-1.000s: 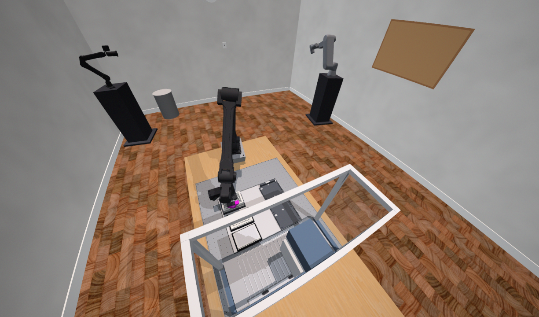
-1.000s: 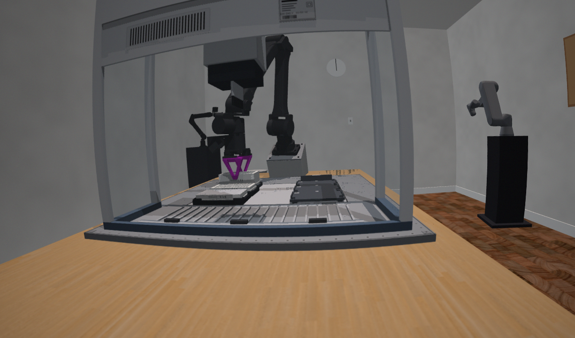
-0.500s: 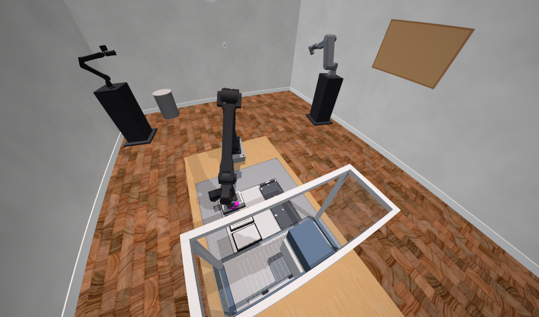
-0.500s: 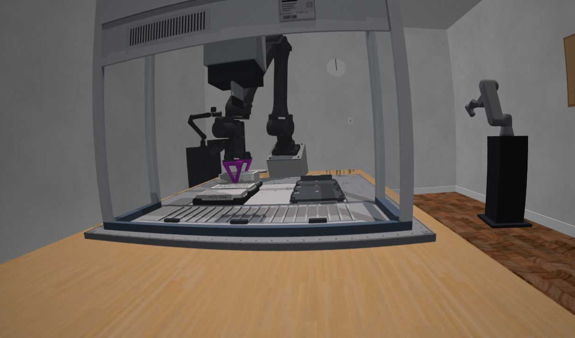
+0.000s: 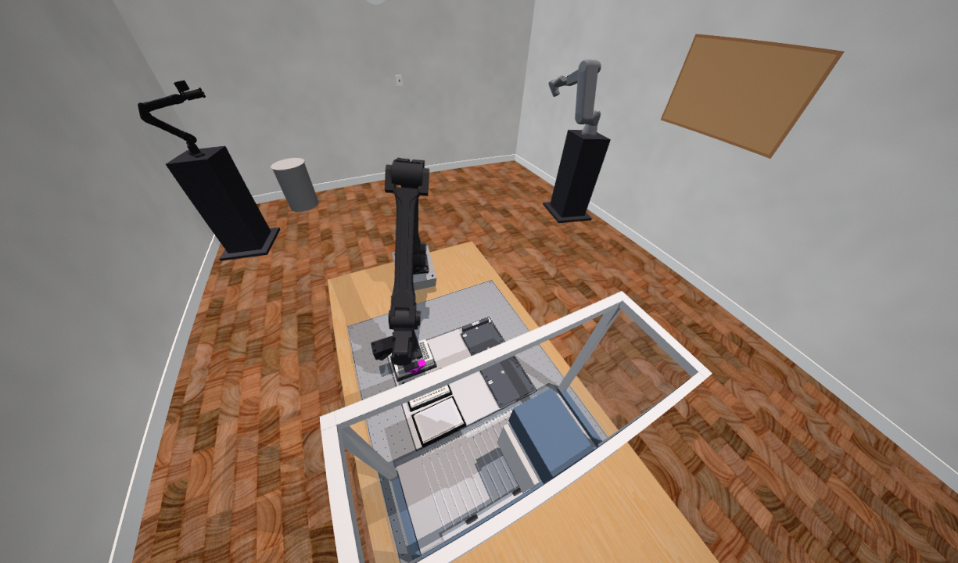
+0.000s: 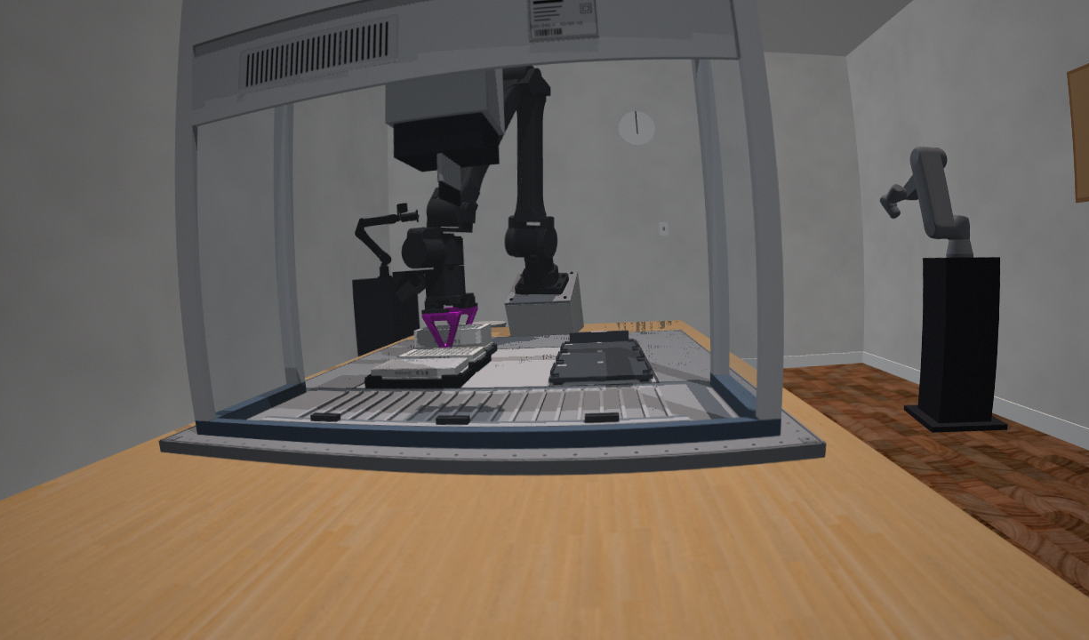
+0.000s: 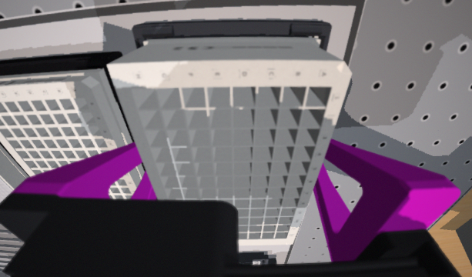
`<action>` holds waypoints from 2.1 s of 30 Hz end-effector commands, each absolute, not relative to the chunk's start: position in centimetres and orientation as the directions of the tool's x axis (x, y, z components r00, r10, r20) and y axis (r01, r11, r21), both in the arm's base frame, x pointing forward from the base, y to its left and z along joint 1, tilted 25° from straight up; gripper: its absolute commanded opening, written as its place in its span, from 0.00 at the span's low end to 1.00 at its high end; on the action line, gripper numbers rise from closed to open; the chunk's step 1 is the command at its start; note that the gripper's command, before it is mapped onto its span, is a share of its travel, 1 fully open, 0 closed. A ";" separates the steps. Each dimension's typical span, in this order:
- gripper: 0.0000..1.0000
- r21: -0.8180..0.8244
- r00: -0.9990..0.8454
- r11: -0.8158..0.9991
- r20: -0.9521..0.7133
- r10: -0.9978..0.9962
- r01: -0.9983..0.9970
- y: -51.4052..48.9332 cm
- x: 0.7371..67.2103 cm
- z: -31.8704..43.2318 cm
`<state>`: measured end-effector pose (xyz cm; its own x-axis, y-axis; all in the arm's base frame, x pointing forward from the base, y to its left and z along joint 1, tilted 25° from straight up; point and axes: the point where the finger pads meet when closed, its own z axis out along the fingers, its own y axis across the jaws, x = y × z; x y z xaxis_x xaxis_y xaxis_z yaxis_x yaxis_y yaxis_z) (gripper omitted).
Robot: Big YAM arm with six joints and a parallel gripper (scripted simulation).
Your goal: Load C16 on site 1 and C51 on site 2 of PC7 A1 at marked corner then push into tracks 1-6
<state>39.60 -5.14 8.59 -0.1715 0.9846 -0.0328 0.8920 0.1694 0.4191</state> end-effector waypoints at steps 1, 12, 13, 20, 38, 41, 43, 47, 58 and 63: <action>1.00 0.449 -0.171 0.174 -0.048 0.984 0.877 -5.2 40.6 10.0; 1.00 0.470 -0.175 0.180 -0.055 0.983 0.864 -4.7 41.1 10.7; 1.00 0.470 -0.175 0.180 -0.055 0.983 0.864 -4.7 41.1 10.7; 1.00 0.470 -0.175 0.180 -0.055 0.983 0.864 -4.7 41.1 10.7; 0.00 0.449 -0.171 0.174 -0.048 0.984 0.877 -5.2 40.5 9.9; 0.00 0.449 -0.171 0.174 -0.048 0.984 0.877 -5.2 40.5 9.9; 0.00 0.449 -0.171 0.174 -0.048 0.984 0.877 -5.2 40.5 9.9; 0.00 0.449 -0.171 0.174 -0.048 0.984 0.877 -5.2 40.5 9.9; 0.00 0.449 -0.171 0.174 -0.048 0.984 0.877 -5.2 40.5 9.9; 0.00 0.449 -0.174 0.179 -0.051 0.983 0.876 -5.3 40.0 10.4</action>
